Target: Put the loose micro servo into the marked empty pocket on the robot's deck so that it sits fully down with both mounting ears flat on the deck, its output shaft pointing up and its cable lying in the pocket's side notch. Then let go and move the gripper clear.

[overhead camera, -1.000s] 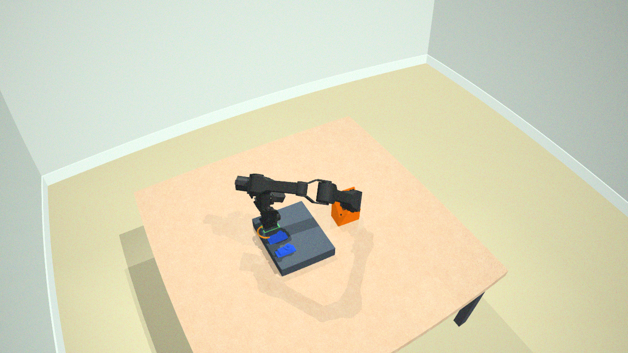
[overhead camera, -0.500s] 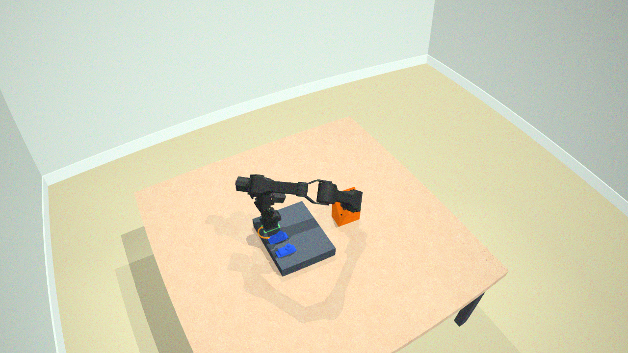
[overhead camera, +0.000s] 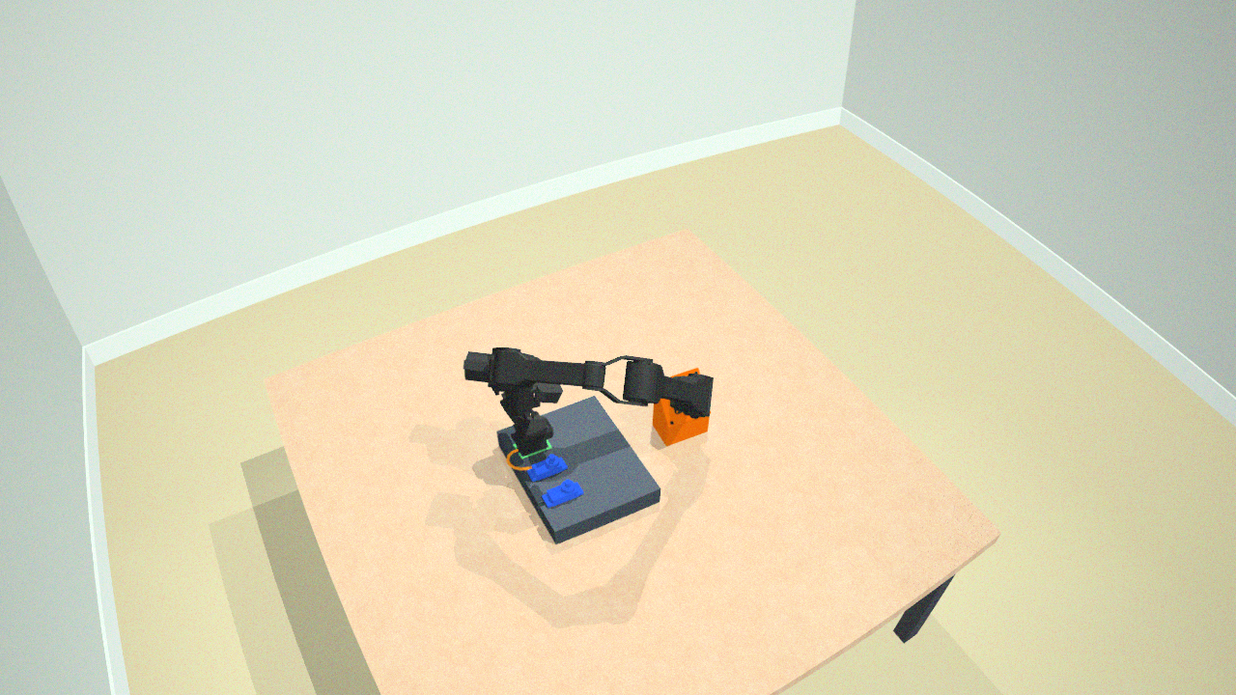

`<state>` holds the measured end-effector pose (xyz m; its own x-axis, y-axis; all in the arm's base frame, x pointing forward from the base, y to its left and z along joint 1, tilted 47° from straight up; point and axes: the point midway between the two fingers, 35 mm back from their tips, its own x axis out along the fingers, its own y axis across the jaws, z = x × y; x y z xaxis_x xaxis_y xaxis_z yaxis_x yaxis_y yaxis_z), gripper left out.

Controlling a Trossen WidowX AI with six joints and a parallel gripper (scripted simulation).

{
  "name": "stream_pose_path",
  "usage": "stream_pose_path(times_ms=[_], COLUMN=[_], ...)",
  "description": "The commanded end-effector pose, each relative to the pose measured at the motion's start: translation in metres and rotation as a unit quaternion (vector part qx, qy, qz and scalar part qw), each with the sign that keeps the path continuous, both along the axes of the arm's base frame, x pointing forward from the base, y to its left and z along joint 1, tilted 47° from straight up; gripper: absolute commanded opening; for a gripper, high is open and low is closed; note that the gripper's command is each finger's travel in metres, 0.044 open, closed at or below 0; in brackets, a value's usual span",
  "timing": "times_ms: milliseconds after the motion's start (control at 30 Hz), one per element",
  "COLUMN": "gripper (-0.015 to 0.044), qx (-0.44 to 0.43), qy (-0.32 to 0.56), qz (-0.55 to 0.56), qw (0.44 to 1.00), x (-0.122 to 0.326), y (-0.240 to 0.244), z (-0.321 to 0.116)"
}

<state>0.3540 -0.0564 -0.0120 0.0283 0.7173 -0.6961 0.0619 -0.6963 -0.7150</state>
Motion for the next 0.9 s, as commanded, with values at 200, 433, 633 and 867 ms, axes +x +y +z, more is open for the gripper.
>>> stream_pose_path(times_ms=[200,433,633,867], gripper=[0.0,0.0,0.0,0.0], qx=[0.002,0.003,0.003,0.003], qy=[0.0,0.0,0.0,0.0], qz=[-0.001,-0.001,-0.001,-0.001], qw=[1.0,1.0,1.0,1.0], x=[0.0,0.0,0.0,0.0], y=[0.006,0.01,0.013,0.016], z=[-0.006,-0.009,-0.012,-0.015])
